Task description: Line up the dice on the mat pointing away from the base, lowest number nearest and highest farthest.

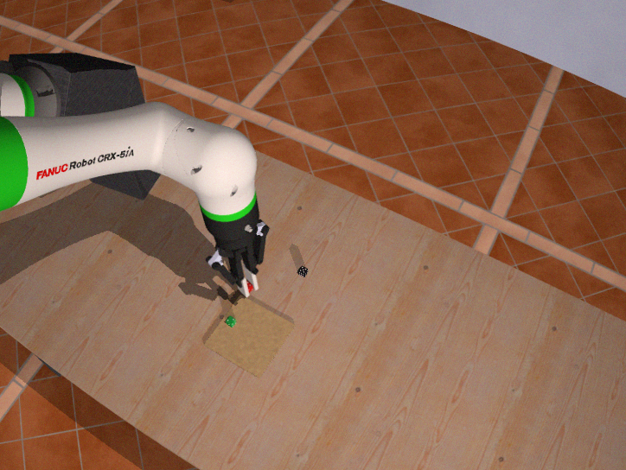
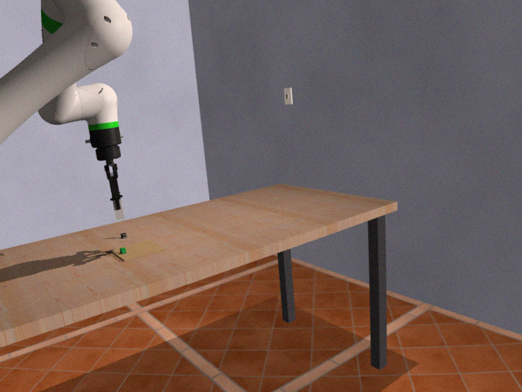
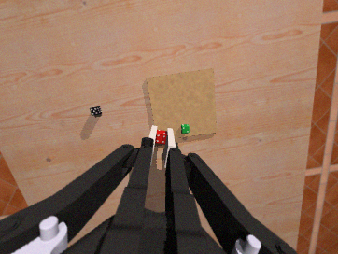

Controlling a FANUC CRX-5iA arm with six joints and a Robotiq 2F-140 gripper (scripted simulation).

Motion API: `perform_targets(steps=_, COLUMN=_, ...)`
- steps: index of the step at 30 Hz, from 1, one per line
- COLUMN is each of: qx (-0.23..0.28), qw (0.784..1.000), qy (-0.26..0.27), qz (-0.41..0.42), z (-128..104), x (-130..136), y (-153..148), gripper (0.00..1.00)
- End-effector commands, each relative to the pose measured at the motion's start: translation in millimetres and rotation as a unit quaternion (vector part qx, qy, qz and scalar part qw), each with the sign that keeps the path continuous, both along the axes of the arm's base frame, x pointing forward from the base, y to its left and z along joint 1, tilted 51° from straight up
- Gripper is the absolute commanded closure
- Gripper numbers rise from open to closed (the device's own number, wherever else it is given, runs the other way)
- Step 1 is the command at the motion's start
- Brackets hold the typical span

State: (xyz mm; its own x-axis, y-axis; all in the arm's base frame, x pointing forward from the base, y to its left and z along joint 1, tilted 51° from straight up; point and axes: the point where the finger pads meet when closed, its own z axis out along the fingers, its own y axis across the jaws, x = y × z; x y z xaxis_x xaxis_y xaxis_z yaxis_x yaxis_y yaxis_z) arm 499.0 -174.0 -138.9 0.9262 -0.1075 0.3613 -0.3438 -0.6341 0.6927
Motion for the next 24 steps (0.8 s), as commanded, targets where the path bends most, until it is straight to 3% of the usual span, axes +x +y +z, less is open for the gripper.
perform_targets(steps=1, qx=-0.008, qw=0.996, qy=0.073, qz=0.042, z=28.4, x=16.2, y=-20.6, gripper=0.93)
perform_targets(steps=5, qx=-0.015, qw=0.993, qy=0.101, qz=0.065, z=41.9, x=22.2, y=-30.5, gripper=0.93)
perform_targets(steps=24, qx=-0.015, qw=0.993, qy=0.101, qz=0.065, z=38.9, x=23.0, y=-34.6, gripper=0.93)
